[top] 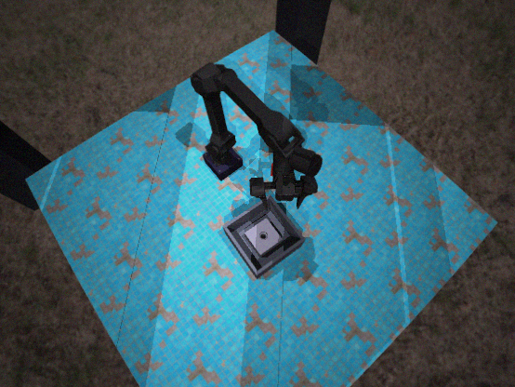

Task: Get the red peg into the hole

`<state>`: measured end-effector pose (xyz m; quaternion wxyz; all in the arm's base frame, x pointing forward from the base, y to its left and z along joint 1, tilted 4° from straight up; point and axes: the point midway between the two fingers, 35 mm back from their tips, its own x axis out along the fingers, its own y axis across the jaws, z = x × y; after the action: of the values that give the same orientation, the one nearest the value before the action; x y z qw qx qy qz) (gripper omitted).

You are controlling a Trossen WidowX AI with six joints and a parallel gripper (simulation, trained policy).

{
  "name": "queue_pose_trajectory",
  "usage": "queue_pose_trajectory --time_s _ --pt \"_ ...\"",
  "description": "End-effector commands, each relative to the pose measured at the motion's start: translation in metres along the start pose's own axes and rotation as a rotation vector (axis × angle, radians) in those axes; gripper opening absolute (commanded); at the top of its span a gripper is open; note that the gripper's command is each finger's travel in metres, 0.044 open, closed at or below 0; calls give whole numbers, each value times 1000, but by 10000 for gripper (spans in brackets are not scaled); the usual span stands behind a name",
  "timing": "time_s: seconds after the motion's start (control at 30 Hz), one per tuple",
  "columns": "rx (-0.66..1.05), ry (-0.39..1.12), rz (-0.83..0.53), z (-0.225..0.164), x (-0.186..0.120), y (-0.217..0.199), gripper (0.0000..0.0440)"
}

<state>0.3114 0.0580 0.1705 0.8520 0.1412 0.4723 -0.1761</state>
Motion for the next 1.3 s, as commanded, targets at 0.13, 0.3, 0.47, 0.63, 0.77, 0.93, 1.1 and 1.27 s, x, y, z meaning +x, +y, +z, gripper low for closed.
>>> queue_pose_trajectory --time_s 0.13,0.3,0.47,0.63,0.77,0.93,1.1,1.27 --pt "72 180 -23 -65 -22 1 440" --pt "110 296 -71 -107 -33 -2 440" --pt "129 390 -129 -143 -39 -6 440" --pt "133 449 -176 -173 -36 -8 440" --pt "135 471 -197 -191 -28 -8 440" --pt "136 475 -203 -210 -12 -5 440" --pt "135 465 -188 -226 8 -2 437" --pt "126 452 -168 -236 26 0 430"
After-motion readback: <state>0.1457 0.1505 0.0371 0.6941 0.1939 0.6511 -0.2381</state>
